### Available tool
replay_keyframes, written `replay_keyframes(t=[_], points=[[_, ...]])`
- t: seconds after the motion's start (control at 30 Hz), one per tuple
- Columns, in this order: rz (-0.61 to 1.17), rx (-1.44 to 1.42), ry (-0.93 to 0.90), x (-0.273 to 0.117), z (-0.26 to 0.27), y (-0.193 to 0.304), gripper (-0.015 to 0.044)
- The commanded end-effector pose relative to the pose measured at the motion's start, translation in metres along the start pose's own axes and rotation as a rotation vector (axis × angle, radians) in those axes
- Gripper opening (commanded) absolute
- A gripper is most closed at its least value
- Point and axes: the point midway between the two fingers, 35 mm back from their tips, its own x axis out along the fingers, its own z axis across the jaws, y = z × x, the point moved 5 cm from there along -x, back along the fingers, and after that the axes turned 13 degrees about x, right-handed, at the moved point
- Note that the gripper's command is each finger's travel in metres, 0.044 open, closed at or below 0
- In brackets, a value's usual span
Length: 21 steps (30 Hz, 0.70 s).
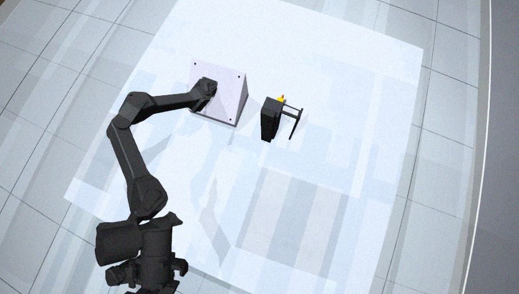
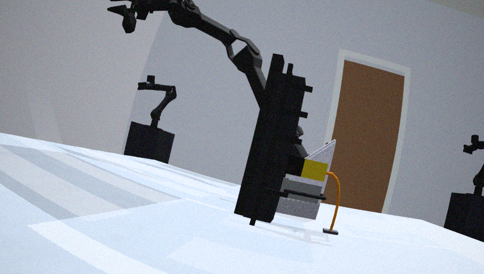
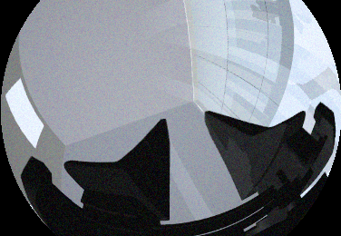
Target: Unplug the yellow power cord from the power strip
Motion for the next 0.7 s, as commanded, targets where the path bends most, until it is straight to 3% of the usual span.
replay_keyframes(t=[0.0,0.3,0.67], points=[[0.132,-0.136,0.107,-0.003,-0.038,0.042,0.0160],[0.439,-0.501,0.290,-0.037,-0.123,0.130,0.0160],[0.910,-0.991,0.374,-0.132,-0.217,0.220,0.0160]])
